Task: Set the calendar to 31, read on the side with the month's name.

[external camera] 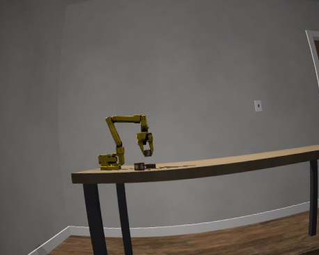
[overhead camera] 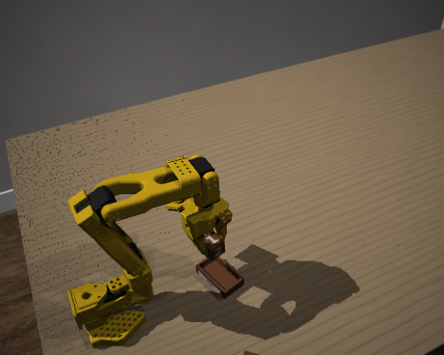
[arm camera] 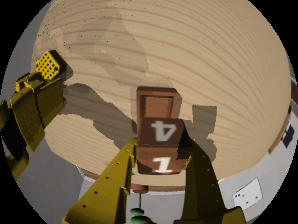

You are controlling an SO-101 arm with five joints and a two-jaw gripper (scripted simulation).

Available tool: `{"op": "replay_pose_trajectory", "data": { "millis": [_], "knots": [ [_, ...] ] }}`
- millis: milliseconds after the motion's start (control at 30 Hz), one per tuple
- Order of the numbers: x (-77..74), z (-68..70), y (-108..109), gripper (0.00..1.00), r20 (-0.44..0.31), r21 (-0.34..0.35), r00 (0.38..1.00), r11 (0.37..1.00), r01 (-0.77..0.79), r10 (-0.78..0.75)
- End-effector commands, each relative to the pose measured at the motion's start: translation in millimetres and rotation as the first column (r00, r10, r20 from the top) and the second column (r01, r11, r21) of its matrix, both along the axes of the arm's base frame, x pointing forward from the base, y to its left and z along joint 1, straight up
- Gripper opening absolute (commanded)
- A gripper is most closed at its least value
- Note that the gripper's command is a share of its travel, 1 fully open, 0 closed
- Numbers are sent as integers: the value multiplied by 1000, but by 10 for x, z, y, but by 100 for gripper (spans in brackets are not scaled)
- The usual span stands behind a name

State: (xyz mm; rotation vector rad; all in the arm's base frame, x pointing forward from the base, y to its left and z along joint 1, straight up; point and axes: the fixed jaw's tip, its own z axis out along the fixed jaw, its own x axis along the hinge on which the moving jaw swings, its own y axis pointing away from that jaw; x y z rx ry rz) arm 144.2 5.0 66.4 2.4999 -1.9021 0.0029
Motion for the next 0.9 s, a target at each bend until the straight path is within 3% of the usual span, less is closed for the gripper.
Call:
{"op": "replay_pose_trajectory", "data": {
  "millis": [0,867],
  "knots": [
    [37,52,21,0,27,3,1000,1000,3,-3],
    [32,-8,25,0,27,3,1000,1000,4,-4]
  ]
}}
